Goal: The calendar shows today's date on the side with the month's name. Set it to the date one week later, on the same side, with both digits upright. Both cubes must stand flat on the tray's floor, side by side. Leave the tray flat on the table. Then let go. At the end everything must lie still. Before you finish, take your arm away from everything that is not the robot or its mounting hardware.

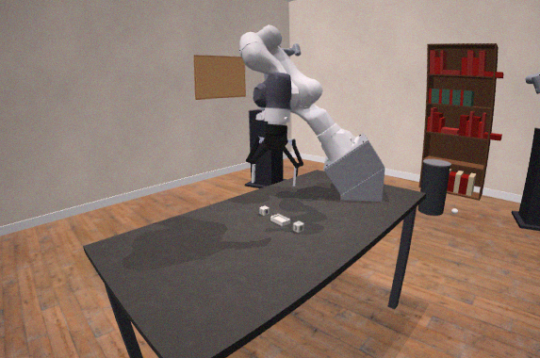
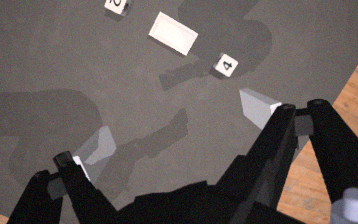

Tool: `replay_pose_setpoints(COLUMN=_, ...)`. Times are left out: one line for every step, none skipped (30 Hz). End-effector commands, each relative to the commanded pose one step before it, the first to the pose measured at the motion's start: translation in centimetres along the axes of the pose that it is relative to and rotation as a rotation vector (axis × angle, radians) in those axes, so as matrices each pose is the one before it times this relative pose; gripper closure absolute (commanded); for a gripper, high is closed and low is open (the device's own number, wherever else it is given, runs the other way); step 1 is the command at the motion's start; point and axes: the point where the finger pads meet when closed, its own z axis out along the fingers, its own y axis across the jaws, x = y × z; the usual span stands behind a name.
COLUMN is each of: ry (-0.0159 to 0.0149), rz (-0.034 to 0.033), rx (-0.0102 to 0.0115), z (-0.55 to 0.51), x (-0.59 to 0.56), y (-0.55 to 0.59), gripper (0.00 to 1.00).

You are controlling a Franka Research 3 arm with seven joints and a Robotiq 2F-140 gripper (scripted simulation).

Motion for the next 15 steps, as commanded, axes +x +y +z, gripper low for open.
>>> replay_pose_setpoints(ry=0.00591, rz=0.17245, rx=0.02552, z=0.527, x=0.113, y=0.388, gripper=0.00)
replay_pose_setpoints(ry=0.00025, rz=0.00208, rx=-0.00015, z=0.017, x=0.004, y=0.027, gripper=0.00)
replay_pose_setpoints(ry=0.00279, rz=0.02246, rx=-0.00166, z=0.185, x=0.041, y=0.293, gripper=0.00)
replay_pose_setpoints(ry=0.00160, rz=0.01247, rx=-0.00093, z=0.105, x=0.029, y=0.163, gripper=0.00)
replay_pose_setpoints(ry=0.00184, rz=0.01400, rx=-0.00104, z=0.119, x=0.036, y=0.184, gripper=0.00)
replay_pose_setpoints(ry=0.00180, rz=0.01337, rx=-0.00100, z=0.115, x=0.039, y=0.176, gripper=0.00)
replay_pose_setpoints(ry=0.00185, rz=0.01337, rx=-0.00100, z=0.117, x=0.043, y=0.177, gripper=0.00)
replay_pose_setpoints(ry=0.00188, rz=0.01331, rx=-0.00099, z=0.118, x=0.047, y=0.176, gripper=0.00)
replay_pose_setpoints(ry=0.00196, rz=0.01352, rx=-0.00101, z=0.121, x=0.052, y=0.179, gripper=0.00)
replay_pose_setpoints(ry=0.00204, rz=0.01380, rx=-0.00103, z=0.126, x=0.058, y=0.183, gripper=0.00)
replay_pose_setpoints(ry=0.00000, rz=0.00000, rx=0.00000, z=0.000, x=0.000, y=0.000, gripper=0.00)
replay_pose_setpoints(ry=0.00000, rz=0.00000, rx=0.00000, z=0.000, x=0.000, y=0.000, gripper=0.00)
replay_pose_setpoints(ry=0.00466, rz=0.03039, rx=-0.00225, z=0.281, x=0.140, y=0.404, gripper=0.00)
replay_pose_setpoints(ry=0.00330, rz=0.02064, rx=-0.00151, z=0.196, x=0.109, y=0.273, gripper=0.00)
replay_pose_setpoints(ry=0.00221, rz=0.01349, rx=-0.00098, z=0.130, x=0.077, y=0.178, gripper=0.00)
